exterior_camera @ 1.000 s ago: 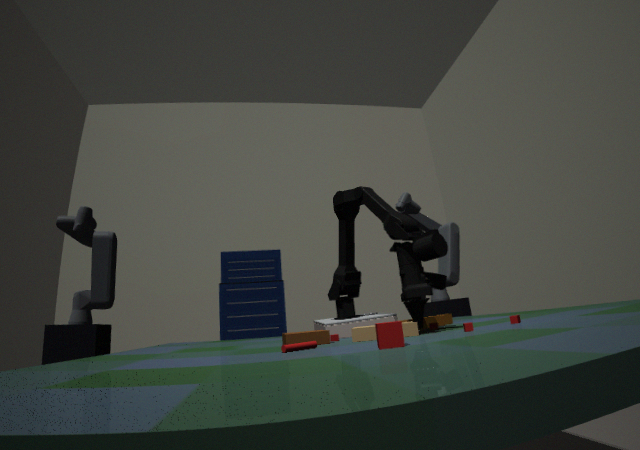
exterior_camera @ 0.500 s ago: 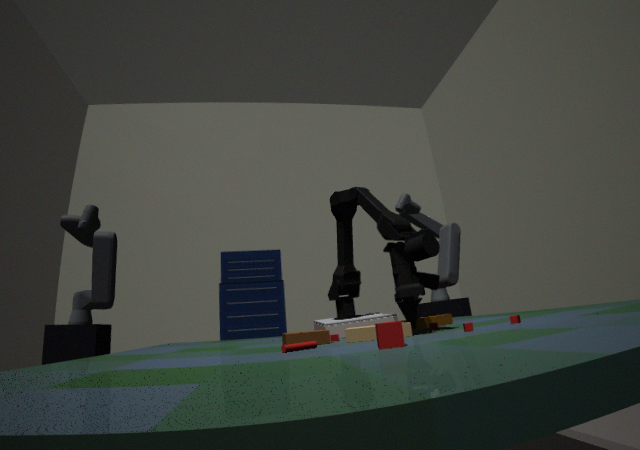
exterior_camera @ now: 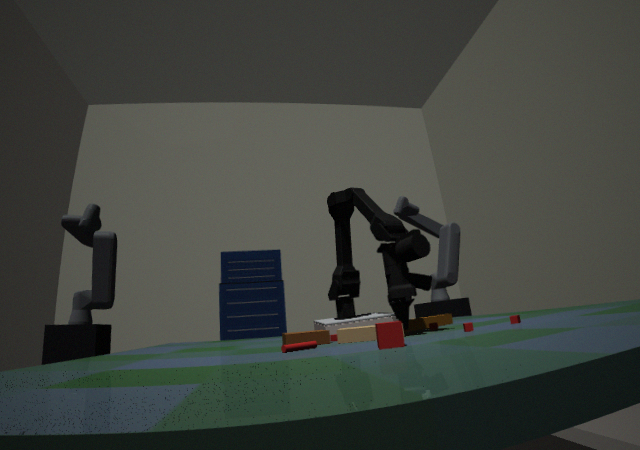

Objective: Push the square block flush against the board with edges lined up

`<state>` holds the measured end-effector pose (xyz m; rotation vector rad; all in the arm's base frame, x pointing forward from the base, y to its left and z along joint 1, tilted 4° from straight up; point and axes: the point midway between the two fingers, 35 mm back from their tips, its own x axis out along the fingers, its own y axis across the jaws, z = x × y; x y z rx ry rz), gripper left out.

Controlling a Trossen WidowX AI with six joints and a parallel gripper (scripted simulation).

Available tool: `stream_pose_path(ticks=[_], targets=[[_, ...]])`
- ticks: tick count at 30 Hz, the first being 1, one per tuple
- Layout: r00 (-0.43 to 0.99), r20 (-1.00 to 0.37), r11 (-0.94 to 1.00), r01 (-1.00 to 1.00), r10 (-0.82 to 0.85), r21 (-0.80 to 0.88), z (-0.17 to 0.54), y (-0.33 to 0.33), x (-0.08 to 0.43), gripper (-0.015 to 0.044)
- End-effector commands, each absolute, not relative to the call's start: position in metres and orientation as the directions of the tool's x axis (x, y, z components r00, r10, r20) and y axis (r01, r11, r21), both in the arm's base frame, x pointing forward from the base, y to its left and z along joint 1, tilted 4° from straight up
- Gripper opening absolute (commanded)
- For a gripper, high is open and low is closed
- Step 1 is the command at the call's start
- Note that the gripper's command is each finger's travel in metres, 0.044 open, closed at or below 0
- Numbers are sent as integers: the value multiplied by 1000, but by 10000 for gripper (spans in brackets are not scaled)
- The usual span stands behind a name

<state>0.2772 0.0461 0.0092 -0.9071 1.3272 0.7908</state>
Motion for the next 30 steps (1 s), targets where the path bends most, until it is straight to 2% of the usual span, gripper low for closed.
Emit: stream_pose_path(ticks=[1,30], targets=[[74,-996,453,-887,-40,-84,5,37,269,0],[73,-996,453,-887,-43,-85,5,1,257,0]])
